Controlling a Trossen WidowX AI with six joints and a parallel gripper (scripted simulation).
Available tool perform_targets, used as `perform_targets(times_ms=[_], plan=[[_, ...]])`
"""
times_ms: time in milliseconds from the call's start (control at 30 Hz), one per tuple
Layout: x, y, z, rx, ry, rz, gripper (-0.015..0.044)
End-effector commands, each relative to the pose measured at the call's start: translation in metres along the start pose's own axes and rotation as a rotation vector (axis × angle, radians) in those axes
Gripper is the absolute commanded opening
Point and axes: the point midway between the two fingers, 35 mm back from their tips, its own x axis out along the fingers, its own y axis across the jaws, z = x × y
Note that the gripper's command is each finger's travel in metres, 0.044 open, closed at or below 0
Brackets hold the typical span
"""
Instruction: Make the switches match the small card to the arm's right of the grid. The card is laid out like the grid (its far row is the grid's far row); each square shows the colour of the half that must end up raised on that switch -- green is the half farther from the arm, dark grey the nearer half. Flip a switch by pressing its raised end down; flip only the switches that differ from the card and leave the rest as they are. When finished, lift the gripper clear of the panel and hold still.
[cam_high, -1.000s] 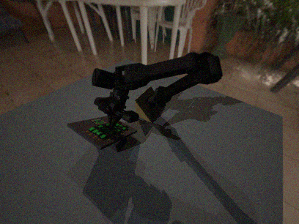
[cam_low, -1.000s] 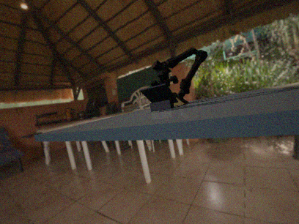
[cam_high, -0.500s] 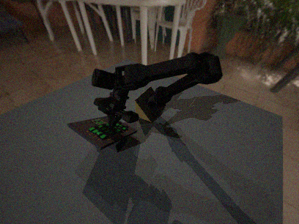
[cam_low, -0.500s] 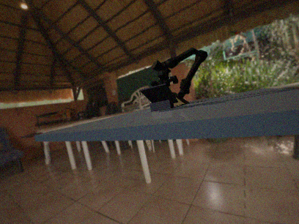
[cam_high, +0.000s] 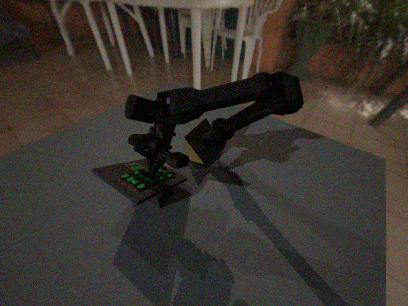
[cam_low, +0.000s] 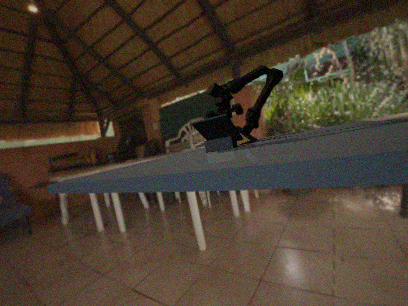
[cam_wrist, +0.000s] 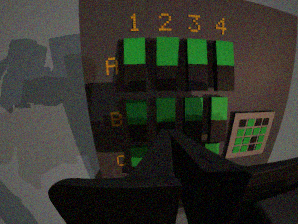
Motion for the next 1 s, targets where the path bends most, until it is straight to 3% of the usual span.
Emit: perform_targets(times_ms=[0,667,967], plan=[[0.002,0.0,-0.002,0.009,0.002,0.003,0.0],[0.004,0.0,-0.002,0.008,0.002,0.003,0.0],[-0.061,-0.001,0.001,0.01,0.031,0.001,0.0]])
